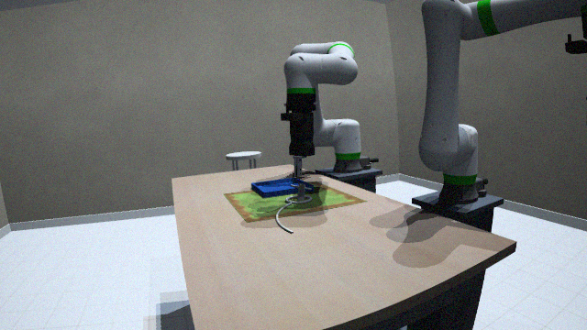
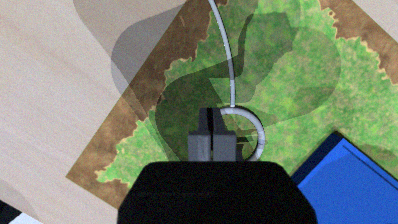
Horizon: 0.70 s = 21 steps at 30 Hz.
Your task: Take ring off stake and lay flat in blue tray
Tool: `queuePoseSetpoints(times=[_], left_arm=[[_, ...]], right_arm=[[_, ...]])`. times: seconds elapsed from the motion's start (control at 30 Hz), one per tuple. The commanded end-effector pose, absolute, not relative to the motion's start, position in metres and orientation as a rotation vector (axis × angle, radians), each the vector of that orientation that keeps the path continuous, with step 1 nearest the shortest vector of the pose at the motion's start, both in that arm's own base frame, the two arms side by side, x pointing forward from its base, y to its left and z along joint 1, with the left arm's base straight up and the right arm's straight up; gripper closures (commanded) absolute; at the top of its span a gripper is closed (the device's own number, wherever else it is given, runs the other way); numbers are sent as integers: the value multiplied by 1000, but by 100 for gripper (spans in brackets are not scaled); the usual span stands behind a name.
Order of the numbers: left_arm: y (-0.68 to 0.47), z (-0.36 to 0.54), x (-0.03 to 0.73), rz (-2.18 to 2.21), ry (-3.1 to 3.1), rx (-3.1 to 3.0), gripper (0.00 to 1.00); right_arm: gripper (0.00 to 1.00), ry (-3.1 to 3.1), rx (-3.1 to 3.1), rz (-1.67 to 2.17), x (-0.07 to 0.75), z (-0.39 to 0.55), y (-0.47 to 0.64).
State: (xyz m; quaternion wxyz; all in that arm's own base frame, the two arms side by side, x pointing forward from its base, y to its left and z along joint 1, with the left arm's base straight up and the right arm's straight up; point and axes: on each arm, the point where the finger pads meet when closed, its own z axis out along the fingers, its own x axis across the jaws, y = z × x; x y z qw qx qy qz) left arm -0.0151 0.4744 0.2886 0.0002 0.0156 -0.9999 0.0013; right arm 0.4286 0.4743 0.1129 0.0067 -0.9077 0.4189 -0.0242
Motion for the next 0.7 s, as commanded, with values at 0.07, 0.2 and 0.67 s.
queuePoseSetpoints(times=[0.07,0.2,0.67], left_arm=[[475,290,-15,0,-3141,49,0],[475,290,-15,0,-3141,49,0],[475,290,-15,0,-3141,49,0]], right_arm=[[100,749,-3044,-33,430,114,476],[100,471,-3105,-2,430,114,476],[100,471,-3105,-2,430,114,476]])
